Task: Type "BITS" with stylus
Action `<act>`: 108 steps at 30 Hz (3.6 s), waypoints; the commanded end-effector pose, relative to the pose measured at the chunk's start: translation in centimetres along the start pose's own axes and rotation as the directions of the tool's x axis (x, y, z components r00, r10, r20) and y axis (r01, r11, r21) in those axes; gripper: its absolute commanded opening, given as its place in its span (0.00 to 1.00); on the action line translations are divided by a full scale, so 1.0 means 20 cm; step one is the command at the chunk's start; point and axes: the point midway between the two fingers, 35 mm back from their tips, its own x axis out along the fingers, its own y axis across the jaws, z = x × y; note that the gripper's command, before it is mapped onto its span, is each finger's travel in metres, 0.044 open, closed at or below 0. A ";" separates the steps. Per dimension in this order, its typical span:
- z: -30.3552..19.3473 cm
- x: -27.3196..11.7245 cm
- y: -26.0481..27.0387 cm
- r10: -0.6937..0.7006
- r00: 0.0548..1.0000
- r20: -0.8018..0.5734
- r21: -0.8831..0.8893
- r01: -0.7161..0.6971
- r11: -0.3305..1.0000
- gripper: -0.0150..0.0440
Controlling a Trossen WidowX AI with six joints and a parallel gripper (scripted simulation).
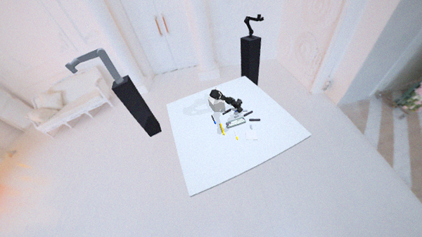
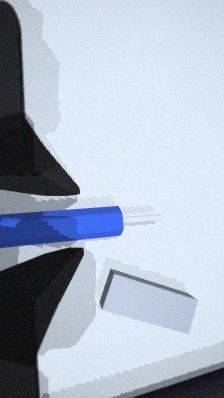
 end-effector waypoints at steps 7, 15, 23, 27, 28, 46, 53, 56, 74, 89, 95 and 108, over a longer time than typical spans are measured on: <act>0.00 0.00 0.00 0.000 1.000 0.000 0.000 0.000 1.000 0.31; 0.00 0.00 0.00 0.000 1.000 0.000 0.000 0.000 1.000 0.25; 0.06 -0.09 -0.01 -0.001 1.000 0.002 0.000 0.001 1.000 0.25; 0.10 -0.17 -0.01 -0.002 1.000 0.003 0.001 0.002 1.000 0.25; 0.11 -0.19 -0.01 -0.002 1.000 0.003 0.001 0.002 1.000 0.25; 0.14 -0.23 -0.13 0.061 0.997 0.043 0.380 -0.073 0.922 0.25; 0.13 -0.25 -0.22 0.110 0.991 0.079 0.629 -0.135 0.766 0.25; 0.12 -0.27 -0.26 0.129 0.987 0.096 0.719 -0.159 0.677 0.25; 0.00 -0.40 -0.49 0.198 0.959 0.202 0.979 -0.198 -0.039 0.25; -0.12 -0.56 -0.65 0.260 0.911 0.319 0.778 -0.095 -0.621 0.25; -0.18 -0.63 -0.70 0.279 0.888 0.365 0.619 -0.008 -0.785 0.25; -0.27 -0.76 -0.76 0.301 0.847 0.439 0.313 0.170 -0.934 0.25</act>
